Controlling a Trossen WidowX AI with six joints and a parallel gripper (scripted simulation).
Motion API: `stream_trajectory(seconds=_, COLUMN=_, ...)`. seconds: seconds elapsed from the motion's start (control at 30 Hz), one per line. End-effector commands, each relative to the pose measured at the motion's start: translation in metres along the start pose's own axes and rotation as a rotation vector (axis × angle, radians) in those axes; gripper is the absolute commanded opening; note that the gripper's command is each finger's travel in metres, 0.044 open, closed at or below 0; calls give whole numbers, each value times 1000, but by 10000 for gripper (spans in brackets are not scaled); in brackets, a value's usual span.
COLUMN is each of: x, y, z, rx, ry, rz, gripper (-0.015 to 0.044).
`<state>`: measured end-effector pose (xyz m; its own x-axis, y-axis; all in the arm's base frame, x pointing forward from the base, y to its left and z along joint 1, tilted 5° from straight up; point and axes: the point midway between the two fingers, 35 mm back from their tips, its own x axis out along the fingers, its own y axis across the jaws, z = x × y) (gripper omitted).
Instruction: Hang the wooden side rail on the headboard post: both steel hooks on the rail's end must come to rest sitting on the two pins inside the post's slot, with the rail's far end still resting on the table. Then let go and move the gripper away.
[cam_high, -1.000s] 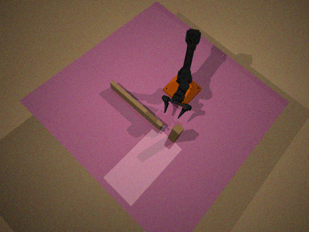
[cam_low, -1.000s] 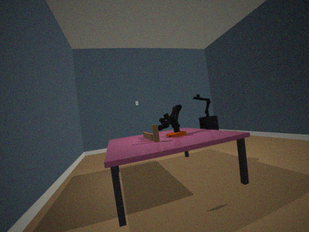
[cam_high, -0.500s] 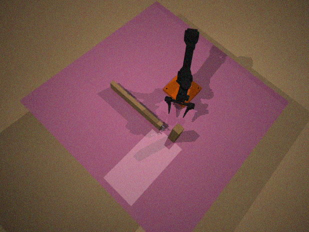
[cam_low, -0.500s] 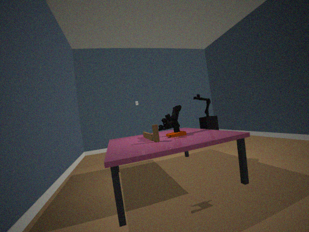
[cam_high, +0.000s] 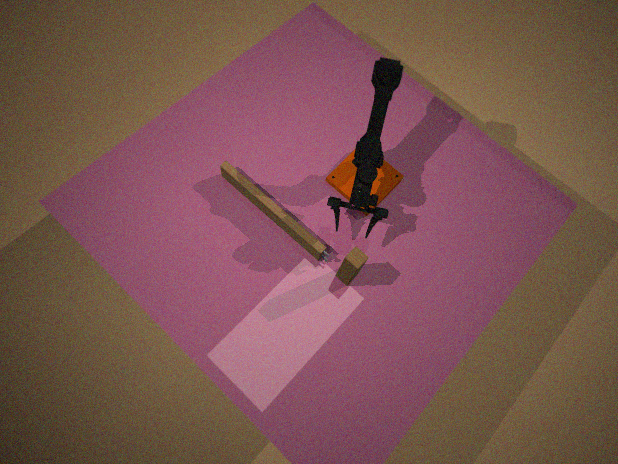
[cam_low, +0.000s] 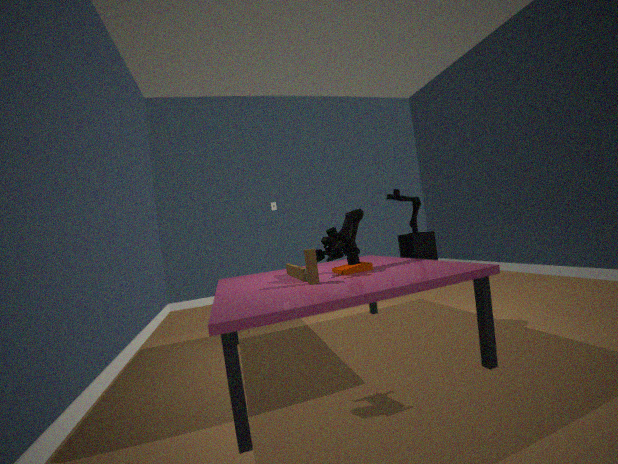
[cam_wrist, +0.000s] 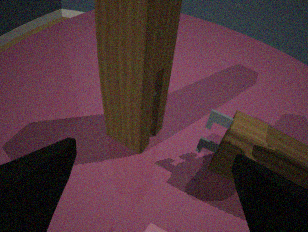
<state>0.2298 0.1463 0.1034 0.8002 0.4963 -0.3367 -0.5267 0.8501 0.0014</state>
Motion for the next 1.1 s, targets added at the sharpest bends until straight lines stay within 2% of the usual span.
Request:
stream_trajectory(seconds=0.0, x=12, y=-9, z=8, rx=-102, ry=112, rz=82, gripper=440)
stream_trajectory(seconds=0.17, x=17, y=-27, z=22, rx=-183, ry=220, rz=246, gripper=440)
stream_trajectory(seconds=0.37, x=9, y=-52, z=49, rx=-184, ry=210, rz=435, gripper=440)
stream_trajectory(seconds=1.07, x=9, y=-52, z=50, rx=-183, ry=208, rz=441, gripper=440)
